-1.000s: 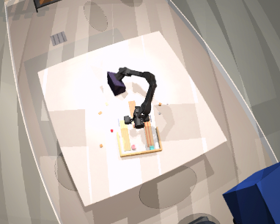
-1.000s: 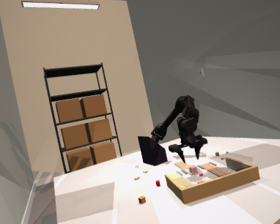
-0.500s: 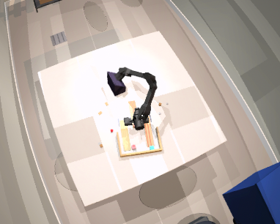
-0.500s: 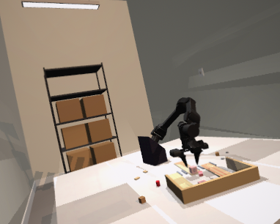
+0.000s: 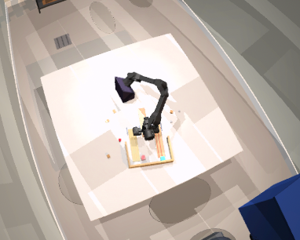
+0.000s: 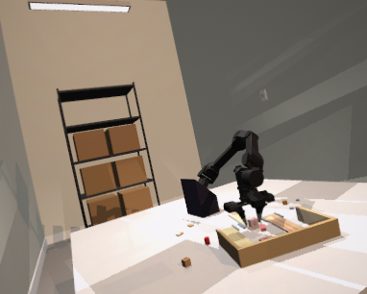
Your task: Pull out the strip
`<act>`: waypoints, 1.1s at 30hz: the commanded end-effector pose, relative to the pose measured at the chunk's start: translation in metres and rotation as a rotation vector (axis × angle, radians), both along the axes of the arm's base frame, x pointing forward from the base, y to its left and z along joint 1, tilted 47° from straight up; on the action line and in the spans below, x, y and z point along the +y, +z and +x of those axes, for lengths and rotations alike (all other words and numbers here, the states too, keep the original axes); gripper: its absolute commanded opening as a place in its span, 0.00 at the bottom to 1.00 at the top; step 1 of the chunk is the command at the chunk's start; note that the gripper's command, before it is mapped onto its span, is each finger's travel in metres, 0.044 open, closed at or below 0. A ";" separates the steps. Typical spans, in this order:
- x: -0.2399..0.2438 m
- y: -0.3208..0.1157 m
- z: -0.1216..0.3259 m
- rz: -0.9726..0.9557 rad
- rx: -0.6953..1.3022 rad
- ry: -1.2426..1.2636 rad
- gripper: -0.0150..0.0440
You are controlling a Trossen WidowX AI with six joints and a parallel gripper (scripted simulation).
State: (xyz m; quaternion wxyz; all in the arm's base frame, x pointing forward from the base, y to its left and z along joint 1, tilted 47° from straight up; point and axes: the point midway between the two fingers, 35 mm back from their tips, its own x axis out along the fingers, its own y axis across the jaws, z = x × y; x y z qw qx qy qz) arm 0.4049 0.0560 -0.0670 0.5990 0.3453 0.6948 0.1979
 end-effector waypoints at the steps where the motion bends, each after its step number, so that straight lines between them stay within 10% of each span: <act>1: 0.003 -0.002 0.000 0.004 0.003 -0.005 0.68; 16: -0.001 0.001 -0.003 0.000 0.001 0.000 0.25; 33: -0.031 0.030 -0.059 0.002 0.007 -0.005 0.25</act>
